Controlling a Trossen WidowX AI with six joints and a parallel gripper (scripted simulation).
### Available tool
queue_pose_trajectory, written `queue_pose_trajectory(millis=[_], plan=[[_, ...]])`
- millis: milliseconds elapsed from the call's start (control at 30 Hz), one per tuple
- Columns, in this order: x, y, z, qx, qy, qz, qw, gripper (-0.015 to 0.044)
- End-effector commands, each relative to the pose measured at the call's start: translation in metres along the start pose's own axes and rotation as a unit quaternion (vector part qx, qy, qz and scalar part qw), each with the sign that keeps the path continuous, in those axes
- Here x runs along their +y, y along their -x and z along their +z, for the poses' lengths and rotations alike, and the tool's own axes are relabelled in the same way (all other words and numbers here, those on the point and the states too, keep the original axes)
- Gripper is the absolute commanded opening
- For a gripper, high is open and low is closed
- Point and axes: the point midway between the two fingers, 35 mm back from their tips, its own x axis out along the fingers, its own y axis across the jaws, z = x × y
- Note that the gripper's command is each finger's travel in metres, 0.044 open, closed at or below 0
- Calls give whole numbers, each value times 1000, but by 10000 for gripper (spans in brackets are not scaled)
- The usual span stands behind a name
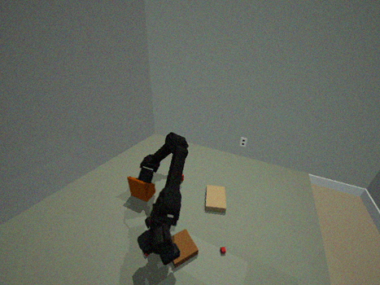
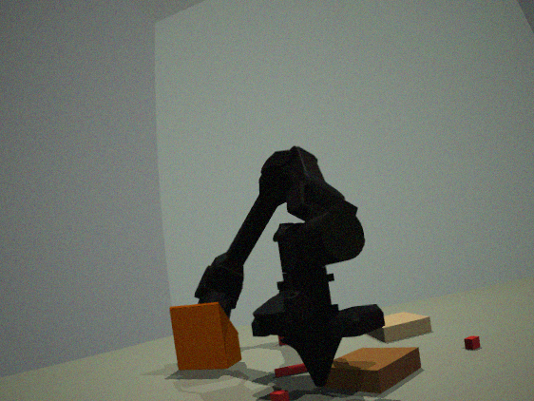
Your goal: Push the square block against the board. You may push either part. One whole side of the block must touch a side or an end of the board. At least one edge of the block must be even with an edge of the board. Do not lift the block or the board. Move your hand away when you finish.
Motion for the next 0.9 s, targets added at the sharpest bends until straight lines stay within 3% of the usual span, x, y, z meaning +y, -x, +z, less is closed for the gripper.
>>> queue_pose_trajectory(millis=[0,867], plan=[[1,0,-9,3,3,2,1000,0],[5,1,-48,3,3,2,1000,0]])
